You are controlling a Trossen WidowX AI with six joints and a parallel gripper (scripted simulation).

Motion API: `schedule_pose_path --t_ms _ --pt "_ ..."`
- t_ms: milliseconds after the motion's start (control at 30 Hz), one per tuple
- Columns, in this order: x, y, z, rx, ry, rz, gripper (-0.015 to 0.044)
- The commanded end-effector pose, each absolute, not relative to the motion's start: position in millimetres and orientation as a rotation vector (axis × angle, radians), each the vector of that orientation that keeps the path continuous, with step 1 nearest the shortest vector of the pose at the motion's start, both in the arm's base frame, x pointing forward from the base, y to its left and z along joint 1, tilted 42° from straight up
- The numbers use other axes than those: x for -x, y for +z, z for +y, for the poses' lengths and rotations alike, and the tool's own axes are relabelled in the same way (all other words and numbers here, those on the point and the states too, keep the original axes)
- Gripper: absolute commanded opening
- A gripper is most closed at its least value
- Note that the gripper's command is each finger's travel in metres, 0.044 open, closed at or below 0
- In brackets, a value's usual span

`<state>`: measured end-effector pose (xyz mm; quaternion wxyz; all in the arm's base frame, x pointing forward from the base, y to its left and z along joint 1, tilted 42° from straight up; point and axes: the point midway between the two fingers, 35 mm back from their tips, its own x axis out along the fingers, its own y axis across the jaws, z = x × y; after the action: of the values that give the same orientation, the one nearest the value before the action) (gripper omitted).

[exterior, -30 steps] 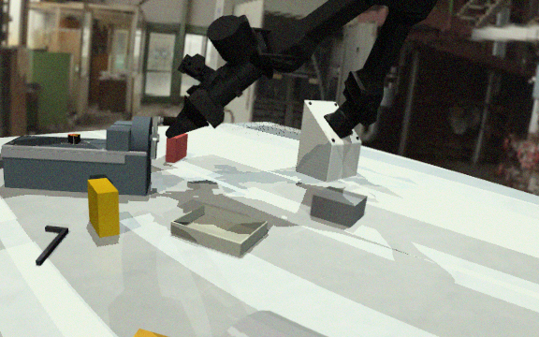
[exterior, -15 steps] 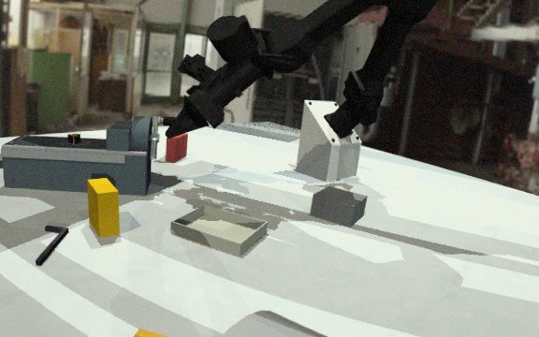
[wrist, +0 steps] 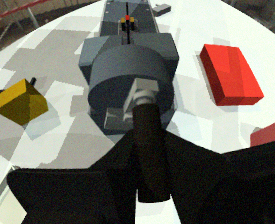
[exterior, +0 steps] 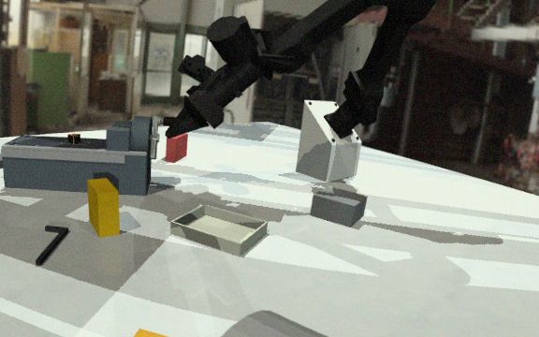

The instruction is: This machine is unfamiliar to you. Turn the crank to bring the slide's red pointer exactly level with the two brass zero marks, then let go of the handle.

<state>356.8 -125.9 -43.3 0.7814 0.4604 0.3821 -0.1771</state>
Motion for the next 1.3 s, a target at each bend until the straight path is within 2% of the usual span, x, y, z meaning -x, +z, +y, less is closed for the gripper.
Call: schedule_pose_path --t_ms 0,1267 --pt "-351.5 -50.5 -128.5 -0.993 -0.405 0.838 0.0" --pt "-348.6 -59.4 -127.7 -0.993 -0.405 0.838 0.0"
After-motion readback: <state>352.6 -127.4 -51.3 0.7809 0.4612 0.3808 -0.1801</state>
